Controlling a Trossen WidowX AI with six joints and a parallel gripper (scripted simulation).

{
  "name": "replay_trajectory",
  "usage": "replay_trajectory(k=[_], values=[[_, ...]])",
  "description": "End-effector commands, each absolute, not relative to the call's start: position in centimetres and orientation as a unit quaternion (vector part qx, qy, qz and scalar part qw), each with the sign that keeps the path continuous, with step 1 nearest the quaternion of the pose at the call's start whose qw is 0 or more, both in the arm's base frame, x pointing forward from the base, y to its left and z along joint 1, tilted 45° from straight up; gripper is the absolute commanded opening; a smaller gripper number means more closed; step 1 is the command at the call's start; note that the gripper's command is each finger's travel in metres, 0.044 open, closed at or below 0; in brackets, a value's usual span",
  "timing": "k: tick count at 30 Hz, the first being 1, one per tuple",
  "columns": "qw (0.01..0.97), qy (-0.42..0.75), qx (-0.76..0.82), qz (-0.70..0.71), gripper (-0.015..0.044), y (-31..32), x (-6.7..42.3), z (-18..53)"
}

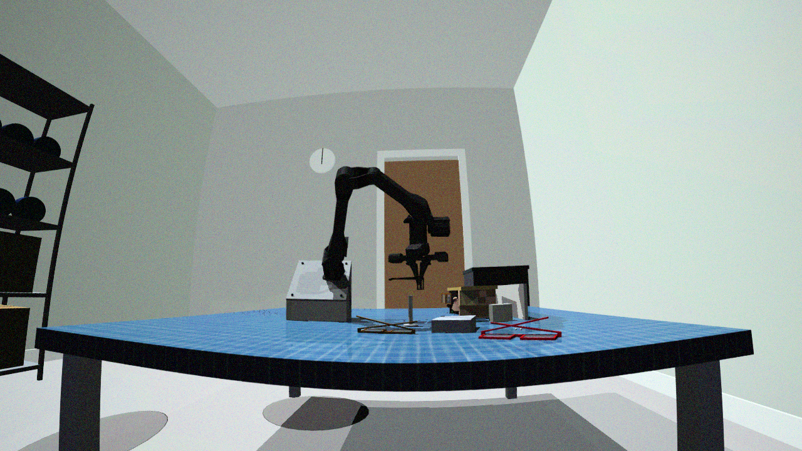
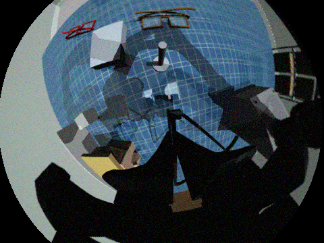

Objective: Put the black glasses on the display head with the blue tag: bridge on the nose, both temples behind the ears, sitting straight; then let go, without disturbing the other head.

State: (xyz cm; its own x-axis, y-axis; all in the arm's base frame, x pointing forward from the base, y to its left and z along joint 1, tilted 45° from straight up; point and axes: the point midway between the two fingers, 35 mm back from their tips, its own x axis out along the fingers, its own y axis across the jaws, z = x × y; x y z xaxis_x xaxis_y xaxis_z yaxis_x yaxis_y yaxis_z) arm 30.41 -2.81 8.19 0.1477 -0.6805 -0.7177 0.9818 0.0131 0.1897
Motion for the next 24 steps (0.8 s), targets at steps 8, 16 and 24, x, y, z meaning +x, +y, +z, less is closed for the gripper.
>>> replay_trajectory(k=[8, 16, 24], values=[[0.638, 0.17, 0.407, -0.631, 0.0, -7.7, 31.1, 12.8], [0.61, 0.123, 0.451, -0.64, 0.0, -11.7, 30.5, 16.6], [0.584, 0.07, 0.486, -0.646, 0.0, -15.6, 28.8, 20.6]])
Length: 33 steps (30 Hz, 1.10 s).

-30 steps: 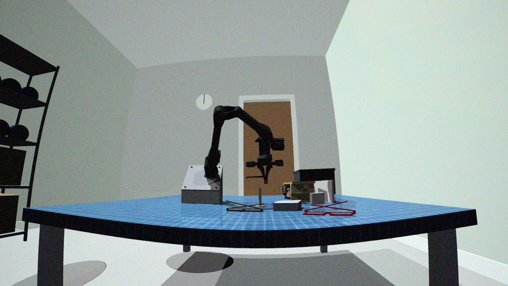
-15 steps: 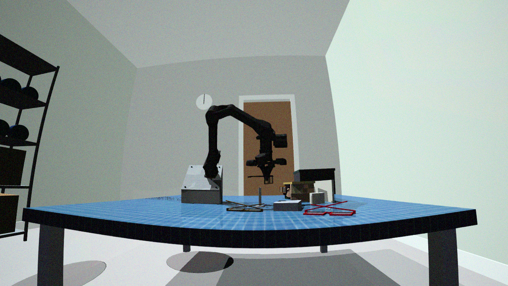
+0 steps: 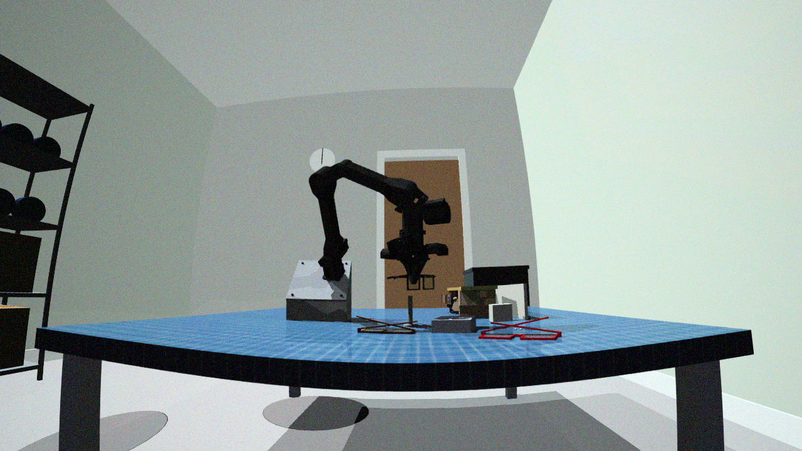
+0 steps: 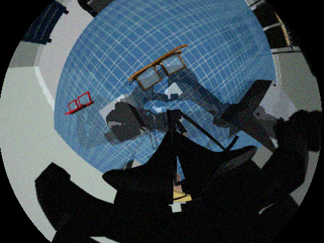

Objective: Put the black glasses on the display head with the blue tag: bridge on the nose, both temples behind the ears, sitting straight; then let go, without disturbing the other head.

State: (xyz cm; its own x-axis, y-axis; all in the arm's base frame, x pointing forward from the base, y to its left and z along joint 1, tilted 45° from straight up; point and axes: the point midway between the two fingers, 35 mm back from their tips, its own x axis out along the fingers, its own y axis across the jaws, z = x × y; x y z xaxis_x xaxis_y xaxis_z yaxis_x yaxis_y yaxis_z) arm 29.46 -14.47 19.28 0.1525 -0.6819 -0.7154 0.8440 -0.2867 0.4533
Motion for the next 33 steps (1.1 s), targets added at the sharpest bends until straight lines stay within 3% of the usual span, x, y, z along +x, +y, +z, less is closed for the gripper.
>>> replay_trajectory(k=[1, 33], values=[[0.582, 0.064, 0.489, -0.647, 0.0, -16.0, 28.6, 21.0], [0.581, 0.058, 0.491, -0.647, 0.0, -21.1, 29.5, 17.9]])
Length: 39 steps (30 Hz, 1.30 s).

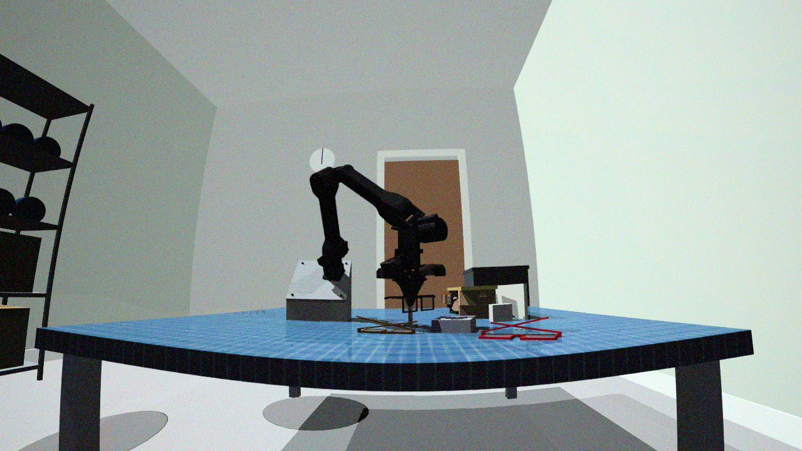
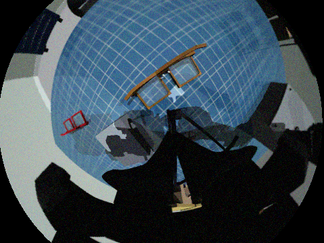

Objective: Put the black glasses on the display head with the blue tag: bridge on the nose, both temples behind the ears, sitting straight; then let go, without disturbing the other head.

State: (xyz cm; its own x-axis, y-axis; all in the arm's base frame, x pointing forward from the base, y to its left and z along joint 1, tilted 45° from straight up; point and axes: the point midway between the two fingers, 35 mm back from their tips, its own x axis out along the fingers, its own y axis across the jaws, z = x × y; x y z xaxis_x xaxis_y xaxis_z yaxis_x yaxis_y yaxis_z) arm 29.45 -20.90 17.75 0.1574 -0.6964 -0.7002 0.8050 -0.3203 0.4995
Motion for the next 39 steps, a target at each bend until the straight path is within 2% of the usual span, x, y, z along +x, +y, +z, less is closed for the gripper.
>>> replay_trajectory(k=[1, 39], values=[[0.581, 0.058, 0.491, -0.647, 0.0, -21.1, 29.5, 17.9], [0.581, 0.057, 0.491, -0.647, 0.0, -22.8, 29.7, 19.7]])
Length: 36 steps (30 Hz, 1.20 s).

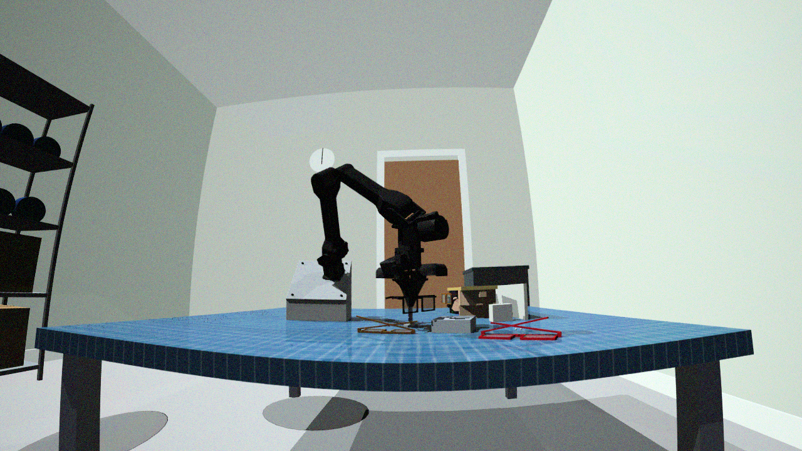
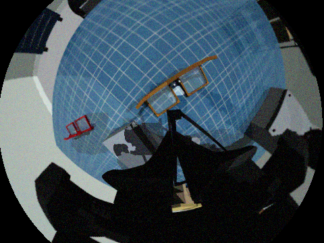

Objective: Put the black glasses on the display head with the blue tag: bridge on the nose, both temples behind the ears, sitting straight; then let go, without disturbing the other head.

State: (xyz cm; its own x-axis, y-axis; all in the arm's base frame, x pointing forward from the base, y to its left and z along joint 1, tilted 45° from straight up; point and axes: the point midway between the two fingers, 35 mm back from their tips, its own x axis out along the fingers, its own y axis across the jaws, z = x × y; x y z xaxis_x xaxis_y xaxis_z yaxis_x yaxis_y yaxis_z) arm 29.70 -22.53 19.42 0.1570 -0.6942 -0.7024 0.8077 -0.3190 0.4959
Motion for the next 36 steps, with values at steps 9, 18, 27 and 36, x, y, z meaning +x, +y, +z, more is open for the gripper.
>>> replay_trajectory(k=[9, 18, 27, 36], values=[[0.581, 0.057, 0.491, -0.647, 0.0, -23.4, 29.6, 20.2], [0.581, 0.057, 0.49, -0.647, 0.0, -24.0, 29.3, 20.8], [0.582, 0.056, 0.49, -0.647, 0.0, -24.5, 29.0, 21.3], [0.582, 0.056, 0.49, -0.647, 0.0, -24.8, 28.8, 21.5]])
